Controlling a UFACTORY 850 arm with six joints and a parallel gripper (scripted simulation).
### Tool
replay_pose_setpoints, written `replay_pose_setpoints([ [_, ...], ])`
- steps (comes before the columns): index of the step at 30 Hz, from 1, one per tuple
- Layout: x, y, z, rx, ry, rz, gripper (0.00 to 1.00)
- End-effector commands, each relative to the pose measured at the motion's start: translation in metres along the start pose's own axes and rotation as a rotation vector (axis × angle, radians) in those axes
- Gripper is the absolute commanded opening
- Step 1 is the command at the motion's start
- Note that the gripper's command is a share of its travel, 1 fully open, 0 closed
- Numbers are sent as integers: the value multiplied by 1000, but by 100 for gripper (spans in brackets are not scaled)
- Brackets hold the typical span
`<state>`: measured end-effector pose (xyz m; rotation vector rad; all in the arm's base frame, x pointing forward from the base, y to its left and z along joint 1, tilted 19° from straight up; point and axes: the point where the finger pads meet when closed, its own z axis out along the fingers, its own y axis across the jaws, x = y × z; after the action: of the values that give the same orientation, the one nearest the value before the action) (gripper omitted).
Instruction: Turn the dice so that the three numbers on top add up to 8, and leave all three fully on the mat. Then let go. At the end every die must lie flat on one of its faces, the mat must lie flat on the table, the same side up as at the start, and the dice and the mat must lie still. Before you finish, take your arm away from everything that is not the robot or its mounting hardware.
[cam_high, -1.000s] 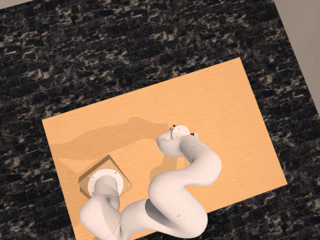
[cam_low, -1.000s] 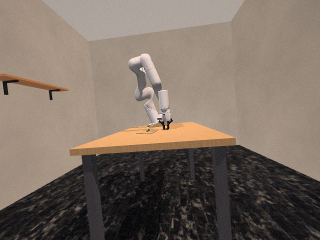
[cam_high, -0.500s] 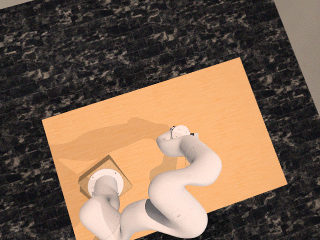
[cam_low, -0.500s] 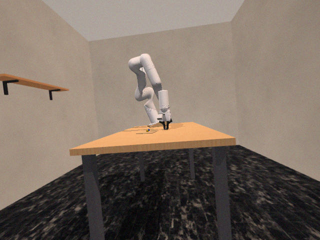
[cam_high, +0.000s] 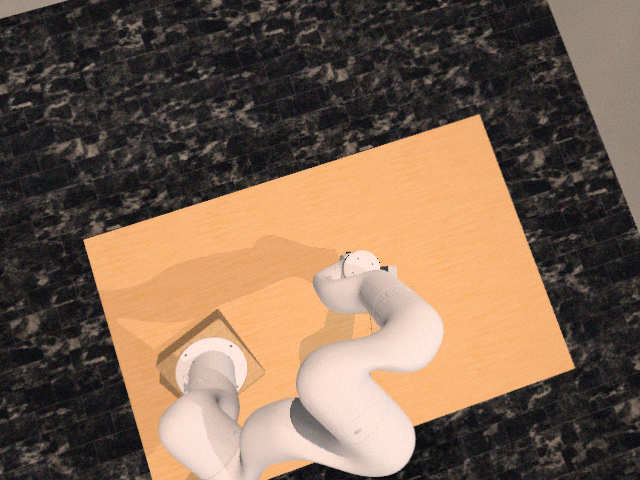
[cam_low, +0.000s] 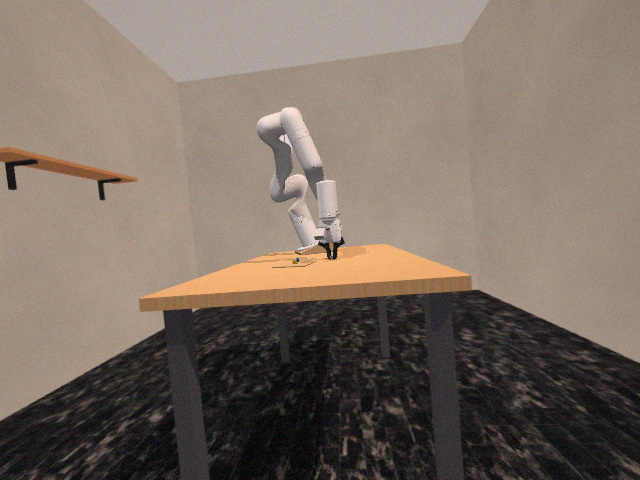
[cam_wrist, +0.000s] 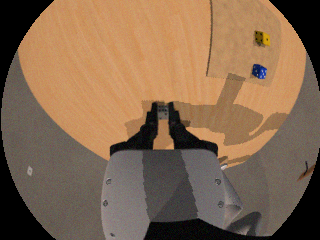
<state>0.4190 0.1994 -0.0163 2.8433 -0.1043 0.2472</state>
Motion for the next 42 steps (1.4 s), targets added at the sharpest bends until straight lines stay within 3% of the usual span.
replay_pose_setpoints([
  [1, 1, 0, -1, 1, 1, 0, 11],
  [17, 1, 0, -4, 1, 1, 0, 11],
  [24, 1, 0, -39, 1, 1, 0, 11],
  [26, 1, 0, -39, 1, 1, 0, 11],
  [34, 0, 0, -93, 1, 1, 0, 11],
  [42, 0, 0, -101, 1, 1, 0, 11],
])
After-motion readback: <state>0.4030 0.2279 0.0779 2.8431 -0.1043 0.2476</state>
